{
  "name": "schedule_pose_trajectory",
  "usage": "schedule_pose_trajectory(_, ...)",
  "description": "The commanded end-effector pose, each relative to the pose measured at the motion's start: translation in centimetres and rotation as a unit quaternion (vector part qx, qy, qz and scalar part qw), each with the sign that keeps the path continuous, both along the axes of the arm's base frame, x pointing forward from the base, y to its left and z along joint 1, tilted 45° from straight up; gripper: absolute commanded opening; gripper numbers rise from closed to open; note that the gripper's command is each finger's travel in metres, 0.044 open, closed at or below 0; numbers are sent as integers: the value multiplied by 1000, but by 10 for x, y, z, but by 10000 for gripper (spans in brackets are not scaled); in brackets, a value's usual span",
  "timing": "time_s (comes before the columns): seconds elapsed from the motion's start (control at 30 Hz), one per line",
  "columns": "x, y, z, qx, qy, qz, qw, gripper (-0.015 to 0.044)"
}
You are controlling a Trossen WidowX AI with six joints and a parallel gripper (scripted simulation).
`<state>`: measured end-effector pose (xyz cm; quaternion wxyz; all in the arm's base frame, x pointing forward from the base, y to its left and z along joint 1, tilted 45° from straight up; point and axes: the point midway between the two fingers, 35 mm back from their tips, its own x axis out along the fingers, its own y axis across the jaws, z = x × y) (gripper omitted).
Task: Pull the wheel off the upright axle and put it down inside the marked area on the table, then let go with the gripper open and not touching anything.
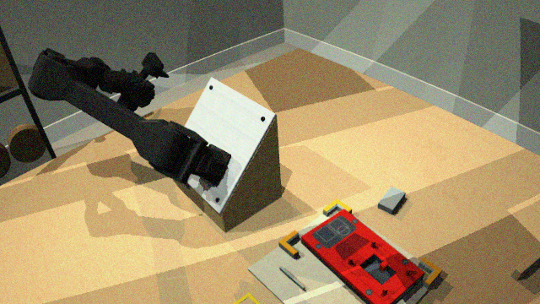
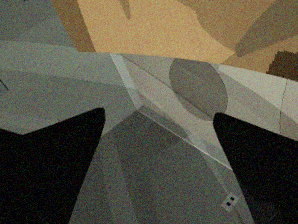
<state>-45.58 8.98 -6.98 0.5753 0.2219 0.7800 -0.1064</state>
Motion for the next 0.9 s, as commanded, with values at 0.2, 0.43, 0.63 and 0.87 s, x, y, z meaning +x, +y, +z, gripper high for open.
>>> schedule_pose_trajectory(0.2, 28, 66, -1, -5, -1, -155, 988, 300)
schedule_pose_trajectory(0.43, 77, 140, 0, -15, 6, -353, 936, 300)
schedule_pose_trajectory(0.63, 127, 193, 3, -20, 17, -508, 861, 300)
schedule_pose_trajectory(0.87, 202, 244, 1, -17, 24, -676, 736, 300)
